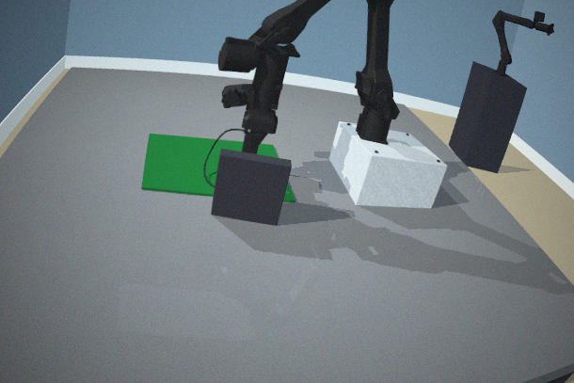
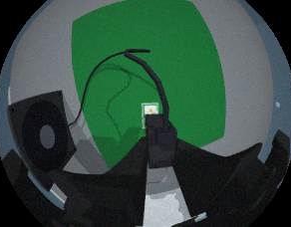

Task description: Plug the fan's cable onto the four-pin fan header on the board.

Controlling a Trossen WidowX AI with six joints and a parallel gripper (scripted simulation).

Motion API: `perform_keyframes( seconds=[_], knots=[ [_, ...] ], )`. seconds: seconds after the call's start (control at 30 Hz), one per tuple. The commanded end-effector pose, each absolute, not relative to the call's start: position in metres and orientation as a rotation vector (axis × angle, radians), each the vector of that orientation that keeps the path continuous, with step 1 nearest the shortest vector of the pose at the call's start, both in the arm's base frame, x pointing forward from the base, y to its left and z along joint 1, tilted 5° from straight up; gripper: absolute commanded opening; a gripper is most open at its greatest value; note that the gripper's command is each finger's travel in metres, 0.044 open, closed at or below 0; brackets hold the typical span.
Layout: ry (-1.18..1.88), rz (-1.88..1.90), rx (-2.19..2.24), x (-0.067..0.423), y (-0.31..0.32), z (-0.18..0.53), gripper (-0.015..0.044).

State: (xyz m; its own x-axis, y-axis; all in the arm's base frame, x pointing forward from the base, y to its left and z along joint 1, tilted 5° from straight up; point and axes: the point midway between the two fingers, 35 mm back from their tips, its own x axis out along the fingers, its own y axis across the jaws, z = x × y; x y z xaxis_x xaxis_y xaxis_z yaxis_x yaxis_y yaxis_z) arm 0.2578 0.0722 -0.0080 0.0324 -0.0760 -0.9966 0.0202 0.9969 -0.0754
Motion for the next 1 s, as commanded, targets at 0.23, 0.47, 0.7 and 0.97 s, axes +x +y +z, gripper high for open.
perform_keyframes(
  seconds=[0.23,0.47,0.7,0.97],
  knots=[
    [1.543,-0.080,-0.043,0.2569,0.0702,-0.0276,0.0000],
    [1.543,-0.075,-0.047,0.2573,0.0703,-0.0277,0.0000],
    [1.544,-0.068,-0.054,0.2582,0.0705,-0.0276,0.0000],
    [1.544,-0.068,-0.054,0.2582,0.0704,-0.0285,0.0000]
  ],
)
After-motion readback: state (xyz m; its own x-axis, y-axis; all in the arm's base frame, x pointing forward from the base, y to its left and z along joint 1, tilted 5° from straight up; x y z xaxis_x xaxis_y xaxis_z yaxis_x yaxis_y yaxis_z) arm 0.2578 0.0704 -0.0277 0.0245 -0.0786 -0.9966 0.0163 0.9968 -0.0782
